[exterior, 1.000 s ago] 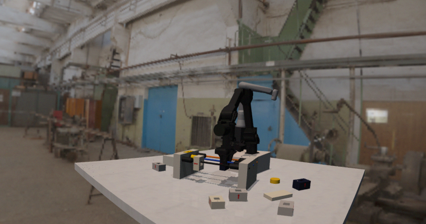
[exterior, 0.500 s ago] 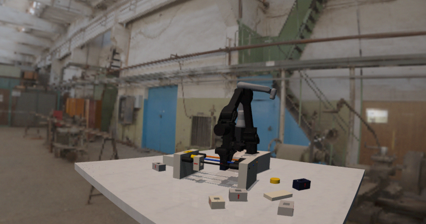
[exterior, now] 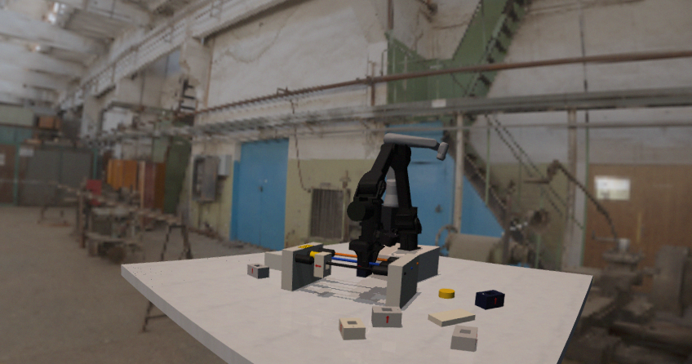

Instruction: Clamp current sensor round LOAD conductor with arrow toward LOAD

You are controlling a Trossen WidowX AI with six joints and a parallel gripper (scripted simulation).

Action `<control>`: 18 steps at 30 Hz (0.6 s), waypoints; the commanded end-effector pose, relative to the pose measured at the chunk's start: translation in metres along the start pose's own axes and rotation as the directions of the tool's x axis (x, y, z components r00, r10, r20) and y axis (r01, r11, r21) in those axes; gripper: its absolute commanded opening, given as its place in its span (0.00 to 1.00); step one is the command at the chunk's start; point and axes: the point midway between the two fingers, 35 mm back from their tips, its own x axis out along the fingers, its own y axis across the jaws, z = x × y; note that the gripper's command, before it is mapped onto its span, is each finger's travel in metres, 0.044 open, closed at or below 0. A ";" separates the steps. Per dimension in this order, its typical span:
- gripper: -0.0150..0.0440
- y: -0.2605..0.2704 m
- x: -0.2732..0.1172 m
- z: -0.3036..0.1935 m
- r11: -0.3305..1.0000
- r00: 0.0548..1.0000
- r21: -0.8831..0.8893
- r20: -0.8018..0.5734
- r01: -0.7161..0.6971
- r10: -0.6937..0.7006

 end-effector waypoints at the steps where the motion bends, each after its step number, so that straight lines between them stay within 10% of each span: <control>1: 0.34 0.000 0.000 0.000 1.000 1.000 0.000 0.000 0.000 0.000; 9: 0.70 0.000 0.000 0.000 1.000 1.000 0.000 0.000 0.000 0.000; 18: 0.70 0.000 0.000 0.000 1.000 1.000 0.000 0.000 0.000 0.000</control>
